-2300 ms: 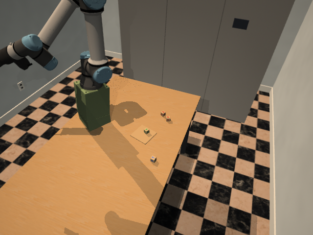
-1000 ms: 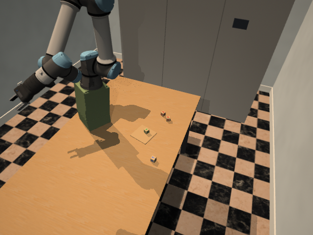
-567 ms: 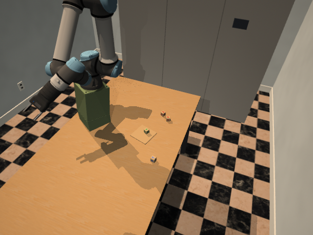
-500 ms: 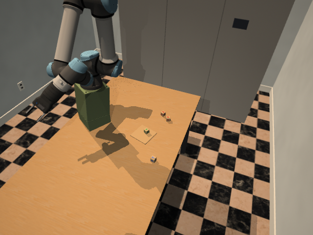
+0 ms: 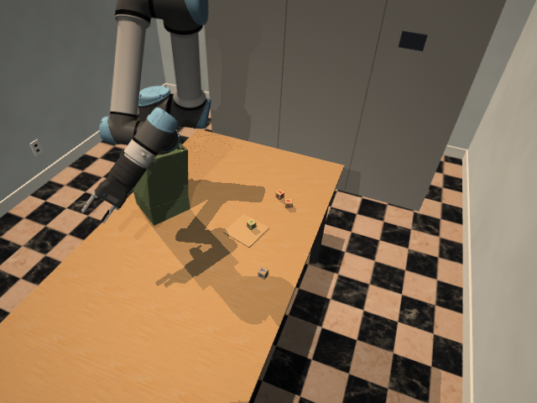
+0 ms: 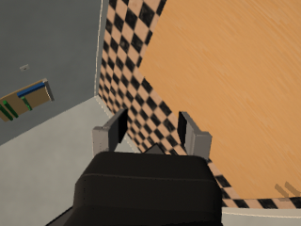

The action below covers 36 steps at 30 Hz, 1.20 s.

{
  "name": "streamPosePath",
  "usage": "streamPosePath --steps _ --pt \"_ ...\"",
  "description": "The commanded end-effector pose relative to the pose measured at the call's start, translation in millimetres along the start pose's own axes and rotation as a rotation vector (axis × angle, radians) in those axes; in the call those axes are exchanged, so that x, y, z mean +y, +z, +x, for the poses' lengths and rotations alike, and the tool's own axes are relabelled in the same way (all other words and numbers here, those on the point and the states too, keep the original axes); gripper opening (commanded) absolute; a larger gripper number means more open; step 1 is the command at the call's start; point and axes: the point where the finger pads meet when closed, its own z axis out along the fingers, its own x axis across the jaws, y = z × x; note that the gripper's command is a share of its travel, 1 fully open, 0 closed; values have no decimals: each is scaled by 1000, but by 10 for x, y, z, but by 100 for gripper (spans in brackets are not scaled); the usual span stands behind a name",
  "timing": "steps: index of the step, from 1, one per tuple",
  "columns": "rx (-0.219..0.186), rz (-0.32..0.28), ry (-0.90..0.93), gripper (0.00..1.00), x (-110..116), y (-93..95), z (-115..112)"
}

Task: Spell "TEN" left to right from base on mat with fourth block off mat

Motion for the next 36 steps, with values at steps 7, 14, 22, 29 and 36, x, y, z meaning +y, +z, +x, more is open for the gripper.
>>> streamPosePath --steps 7,14,22,29,36 --pt "88 -81 -258 100 281 -276 792" --pt "121 -117 -367 100 360 -412 1131" --pt "176 -188 -573 100 447 -698 1767" --pt "212 -244 -728 100 459 -934 2237" --pt "241 -297 -868 100 428 -1161 2658"
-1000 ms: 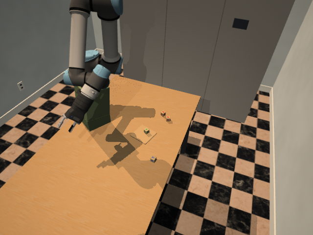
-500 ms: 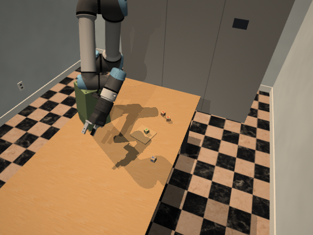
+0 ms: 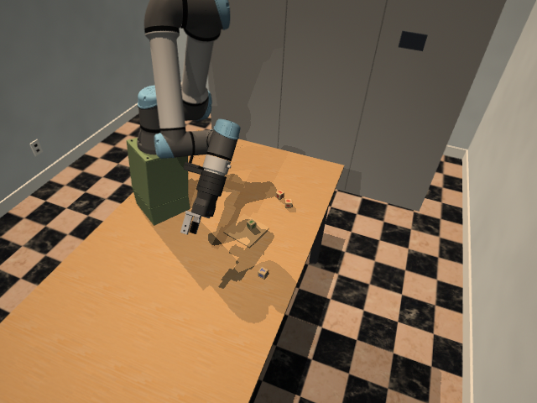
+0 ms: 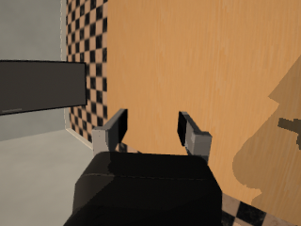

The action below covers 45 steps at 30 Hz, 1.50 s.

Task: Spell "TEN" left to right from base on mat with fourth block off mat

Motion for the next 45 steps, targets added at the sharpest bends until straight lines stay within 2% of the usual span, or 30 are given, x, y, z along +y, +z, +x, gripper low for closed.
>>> streamPosePath --steps 1,10,12,14,25,27,29,31,44,45 --pt "24 -44 -129 100 291 -97 310" --pt "56 -113 -331 100 687 -271 832" --pt "56 -113 -331 100 687 -271 832" --pt "68 -141 -415 100 831 -352 1059" --pt "94 -222 -657 100 1176 -612 1740" --pt "98 -237 -702 100 1229 -664 1872" --pt "98 -237 -702 100 1229 -664 1872" --pt "104 -265 -786 100 1317 -765 2120" --pt "117 -362 -1073 100 1512 -1128 2985" --pt "117 -362 -1073 100 1512 -1128 2985"
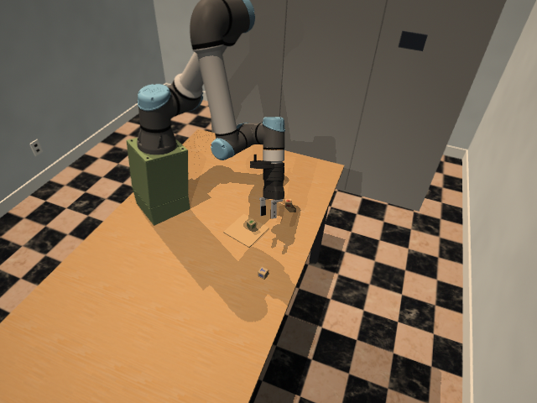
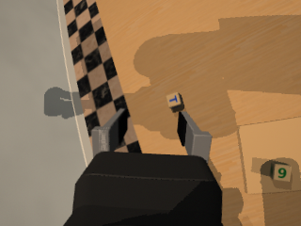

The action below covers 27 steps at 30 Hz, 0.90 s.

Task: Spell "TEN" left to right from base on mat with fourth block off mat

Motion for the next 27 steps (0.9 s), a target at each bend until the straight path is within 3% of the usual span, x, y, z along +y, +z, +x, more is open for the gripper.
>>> streamPosePath --steps 1,3,16,18,27 --pt "2 -26 -87 100 267 -37 98" --pt "5 -50 -170 100 517 -72 209" --pt "10 -130 -464 100 1340 -226 690" --pt "10 -130 -464 100 1340 -226 690" --pt "8 -191 -700 100 1926 -378 1172"
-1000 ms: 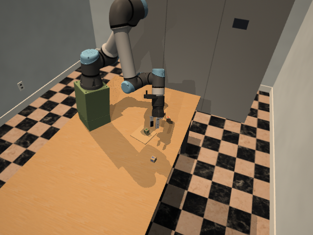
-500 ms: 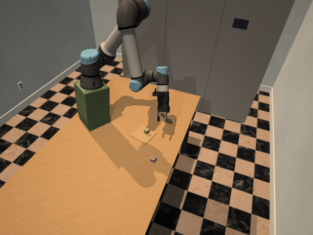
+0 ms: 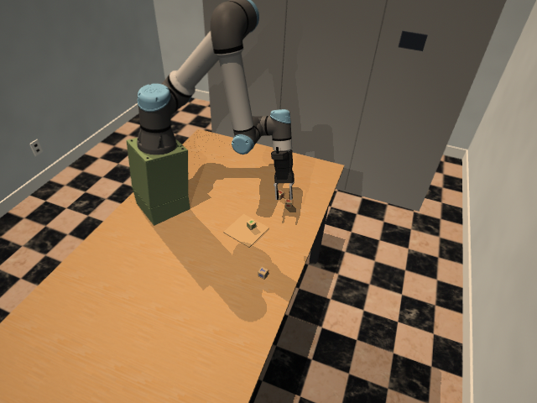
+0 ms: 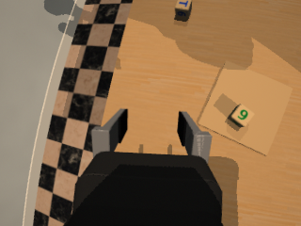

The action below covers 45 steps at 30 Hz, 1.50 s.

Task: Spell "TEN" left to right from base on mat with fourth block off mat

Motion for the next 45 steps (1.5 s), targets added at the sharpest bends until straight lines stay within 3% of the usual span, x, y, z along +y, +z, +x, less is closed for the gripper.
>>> streamPosePath --steps 1,6,8,15,23,35,45 --pt "-2 -33 -135 100 437 -30 54" --pt "-4 -60 -252 100 811 -58 134" --pt "-4 -60 -252 100 811 -58 134" --pt "-8 -96 -409 100 1301 -105 281" --pt "-11 -123 -536 100 1684 -148 432" --pt "-14 -141 -624 100 1940 -181 554" --pt "-15 -146 -651 100 2017 -192 594"
